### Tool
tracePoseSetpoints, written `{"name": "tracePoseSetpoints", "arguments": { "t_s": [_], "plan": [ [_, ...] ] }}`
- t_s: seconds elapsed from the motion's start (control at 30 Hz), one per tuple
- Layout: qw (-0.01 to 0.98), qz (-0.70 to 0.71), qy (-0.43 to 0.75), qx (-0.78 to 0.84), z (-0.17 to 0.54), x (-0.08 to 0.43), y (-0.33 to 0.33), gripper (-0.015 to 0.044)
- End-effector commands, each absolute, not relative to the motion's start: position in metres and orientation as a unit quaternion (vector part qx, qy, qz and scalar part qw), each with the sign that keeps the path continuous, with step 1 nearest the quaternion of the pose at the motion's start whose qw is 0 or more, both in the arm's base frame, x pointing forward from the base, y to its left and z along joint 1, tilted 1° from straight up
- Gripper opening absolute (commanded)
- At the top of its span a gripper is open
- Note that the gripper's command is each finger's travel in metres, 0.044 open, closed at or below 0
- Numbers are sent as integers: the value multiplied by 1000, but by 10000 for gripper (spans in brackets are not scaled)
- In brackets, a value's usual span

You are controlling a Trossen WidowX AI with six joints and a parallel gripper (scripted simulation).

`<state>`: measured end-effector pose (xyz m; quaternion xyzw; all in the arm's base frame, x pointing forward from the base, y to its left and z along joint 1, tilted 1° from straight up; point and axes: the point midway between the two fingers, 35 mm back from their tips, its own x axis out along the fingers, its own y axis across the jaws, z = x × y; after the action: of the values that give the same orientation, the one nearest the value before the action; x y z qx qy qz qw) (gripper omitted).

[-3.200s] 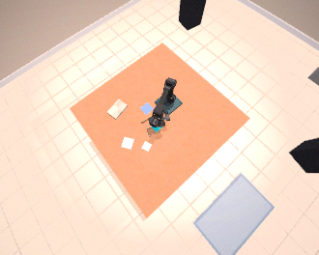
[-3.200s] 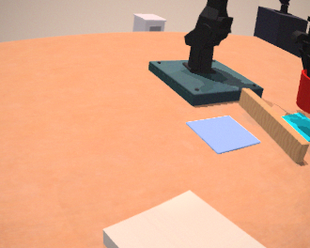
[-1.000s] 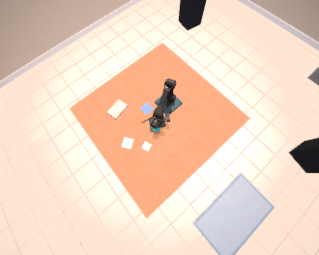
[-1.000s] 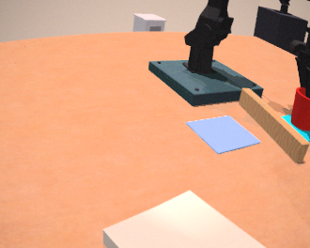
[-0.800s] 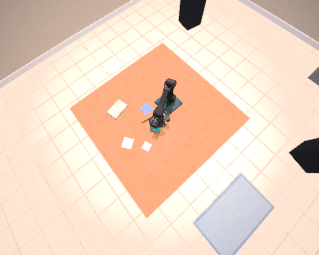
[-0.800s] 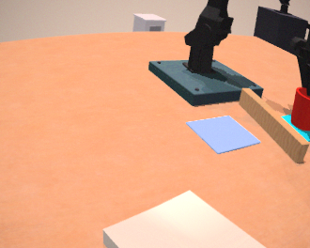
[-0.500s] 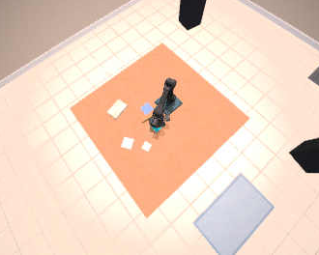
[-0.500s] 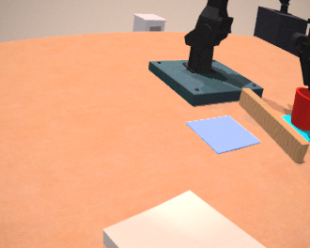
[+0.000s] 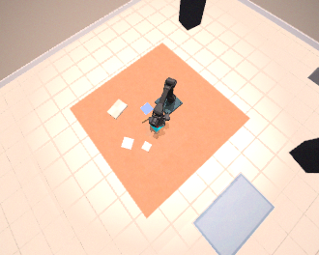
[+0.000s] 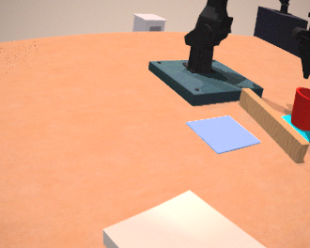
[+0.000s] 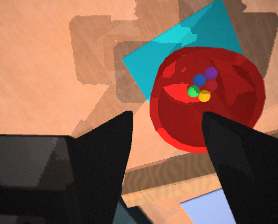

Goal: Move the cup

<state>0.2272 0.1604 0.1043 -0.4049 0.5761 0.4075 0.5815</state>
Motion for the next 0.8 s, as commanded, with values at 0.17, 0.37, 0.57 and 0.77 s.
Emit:
{"name": "tracePoseSetpoints", "arguments": {
  "t_s": [0.17, 0.37, 0.57, 0.77],
  "plan": [
    [581, 408, 576, -405, 107, 228, 161, 417],
    [582, 408, 575, -405, 124, 229, 161, 440],
    [582, 409, 575, -405, 144, 229, 161, 440],
    [582, 409, 575, -405, 161, 229, 161, 440]
  ]
}}
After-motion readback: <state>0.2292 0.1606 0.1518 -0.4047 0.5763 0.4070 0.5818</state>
